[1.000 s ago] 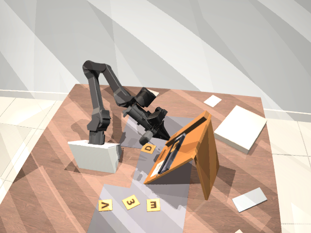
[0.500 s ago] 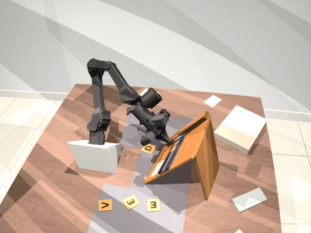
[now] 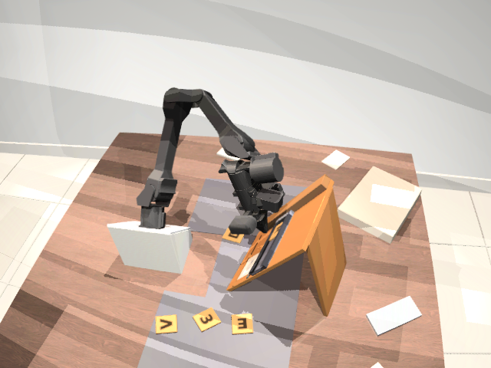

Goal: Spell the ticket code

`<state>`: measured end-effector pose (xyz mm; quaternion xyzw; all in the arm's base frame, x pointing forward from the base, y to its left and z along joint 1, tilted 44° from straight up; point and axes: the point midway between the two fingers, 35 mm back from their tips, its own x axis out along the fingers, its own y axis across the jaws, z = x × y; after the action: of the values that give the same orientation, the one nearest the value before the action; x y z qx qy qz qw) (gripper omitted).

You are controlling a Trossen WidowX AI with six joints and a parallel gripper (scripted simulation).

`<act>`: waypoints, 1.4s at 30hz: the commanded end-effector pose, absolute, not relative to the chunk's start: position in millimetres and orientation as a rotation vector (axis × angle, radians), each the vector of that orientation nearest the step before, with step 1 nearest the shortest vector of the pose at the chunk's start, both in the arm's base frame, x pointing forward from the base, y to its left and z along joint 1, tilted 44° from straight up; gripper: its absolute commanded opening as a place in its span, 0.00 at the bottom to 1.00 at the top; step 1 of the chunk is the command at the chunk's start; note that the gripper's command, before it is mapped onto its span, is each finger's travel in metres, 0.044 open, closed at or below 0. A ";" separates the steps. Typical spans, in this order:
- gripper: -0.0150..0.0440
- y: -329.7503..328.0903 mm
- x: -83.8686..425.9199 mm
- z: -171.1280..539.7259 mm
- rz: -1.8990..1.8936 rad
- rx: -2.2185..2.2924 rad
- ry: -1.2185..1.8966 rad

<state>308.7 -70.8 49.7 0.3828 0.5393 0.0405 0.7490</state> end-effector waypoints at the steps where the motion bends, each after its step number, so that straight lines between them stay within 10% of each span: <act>1: 0.25 -81.3 309.3 50.6 0.193 0.895 1.271; 42: 0.25 -77.9 323.0 41.3 0.193 0.894 1.270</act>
<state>320.6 -78.4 42.3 0.4015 0.5727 0.0865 0.7094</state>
